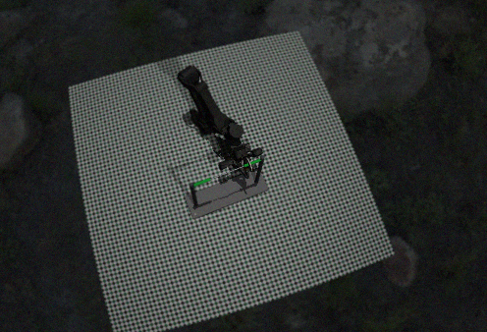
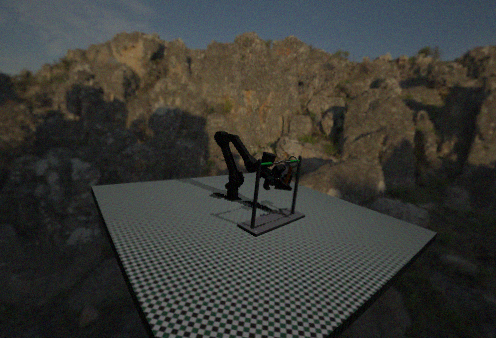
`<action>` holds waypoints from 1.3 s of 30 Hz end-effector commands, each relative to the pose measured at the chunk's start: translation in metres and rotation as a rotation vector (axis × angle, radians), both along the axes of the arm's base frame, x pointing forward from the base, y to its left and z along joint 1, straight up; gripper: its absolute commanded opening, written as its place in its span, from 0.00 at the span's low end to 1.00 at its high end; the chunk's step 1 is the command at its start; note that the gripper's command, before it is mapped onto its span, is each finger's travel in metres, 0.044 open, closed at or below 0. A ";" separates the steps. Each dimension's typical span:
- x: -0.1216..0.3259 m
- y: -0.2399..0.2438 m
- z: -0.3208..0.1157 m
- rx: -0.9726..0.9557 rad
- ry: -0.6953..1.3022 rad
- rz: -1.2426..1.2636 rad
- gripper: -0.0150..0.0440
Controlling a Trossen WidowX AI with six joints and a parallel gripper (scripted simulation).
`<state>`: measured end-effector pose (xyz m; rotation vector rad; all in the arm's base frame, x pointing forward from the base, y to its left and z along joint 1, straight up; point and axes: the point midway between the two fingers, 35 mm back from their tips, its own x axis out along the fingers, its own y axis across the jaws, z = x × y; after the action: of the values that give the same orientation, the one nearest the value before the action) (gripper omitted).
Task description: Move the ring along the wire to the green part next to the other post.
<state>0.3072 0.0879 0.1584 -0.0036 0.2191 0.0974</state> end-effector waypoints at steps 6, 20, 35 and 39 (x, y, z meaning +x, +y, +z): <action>-0.001 0.000 -0.014 -0.003 0.012 -0.002 0.00; -0.001 0.000 -0.014 -0.003 0.012 -0.002 0.00; -0.001 0.000 -0.013 -0.005 0.011 0.001 0.27; -0.001 0.000 -0.013 -0.005 0.011 0.001 0.44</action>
<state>0.3063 0.0884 0.1451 -0.0077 0.2307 0.0985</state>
